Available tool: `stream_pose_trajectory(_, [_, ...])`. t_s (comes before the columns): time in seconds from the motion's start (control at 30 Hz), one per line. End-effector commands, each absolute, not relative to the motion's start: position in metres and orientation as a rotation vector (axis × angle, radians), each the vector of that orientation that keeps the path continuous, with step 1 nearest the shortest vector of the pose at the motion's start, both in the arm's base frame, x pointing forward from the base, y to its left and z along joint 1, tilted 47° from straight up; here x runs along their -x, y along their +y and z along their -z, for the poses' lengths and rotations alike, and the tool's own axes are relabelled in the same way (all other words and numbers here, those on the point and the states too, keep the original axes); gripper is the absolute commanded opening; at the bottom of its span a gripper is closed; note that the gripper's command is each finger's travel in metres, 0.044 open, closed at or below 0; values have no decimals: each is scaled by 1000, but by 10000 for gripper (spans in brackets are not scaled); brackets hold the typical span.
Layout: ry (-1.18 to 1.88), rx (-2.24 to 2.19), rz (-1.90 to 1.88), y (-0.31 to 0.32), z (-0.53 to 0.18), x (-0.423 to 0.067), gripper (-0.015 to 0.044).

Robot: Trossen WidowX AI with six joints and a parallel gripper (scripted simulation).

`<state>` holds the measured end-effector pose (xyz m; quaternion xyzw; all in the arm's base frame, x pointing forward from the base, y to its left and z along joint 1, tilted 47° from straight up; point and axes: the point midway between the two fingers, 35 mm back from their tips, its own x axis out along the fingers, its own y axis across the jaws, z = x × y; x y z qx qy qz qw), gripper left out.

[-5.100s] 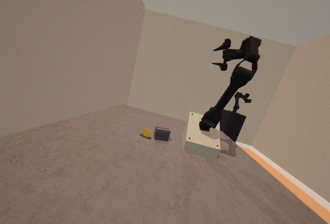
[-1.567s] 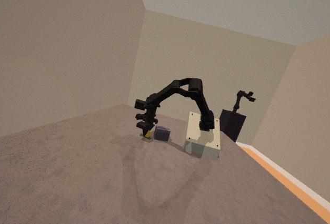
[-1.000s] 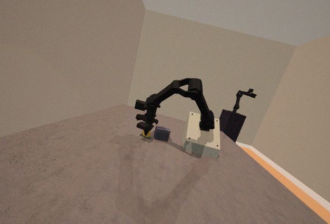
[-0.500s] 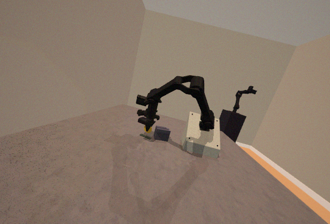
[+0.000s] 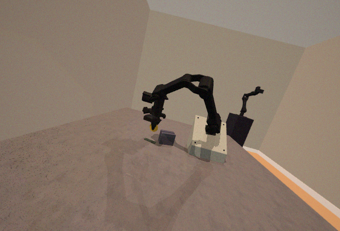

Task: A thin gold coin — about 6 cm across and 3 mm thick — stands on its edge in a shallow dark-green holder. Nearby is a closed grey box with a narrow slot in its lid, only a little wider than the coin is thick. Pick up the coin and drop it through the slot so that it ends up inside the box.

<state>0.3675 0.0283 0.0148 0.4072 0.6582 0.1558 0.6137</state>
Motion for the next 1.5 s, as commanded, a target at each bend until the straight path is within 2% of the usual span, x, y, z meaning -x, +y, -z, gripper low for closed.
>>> stream_pose_trajectory(0.0, [1504, -928, -359, 20, -25, -369, 0])
stream_pose_trajectory(0.3, [1496, -911, -378, 10, -35, -366, 0])
stream_pose_trajectory(0.83, [1306, -493, -728, 10, -35, -362, 0])
stream_pose_trajectory(1.47, [1305, -487, -729, 0, -23, -328, 0])
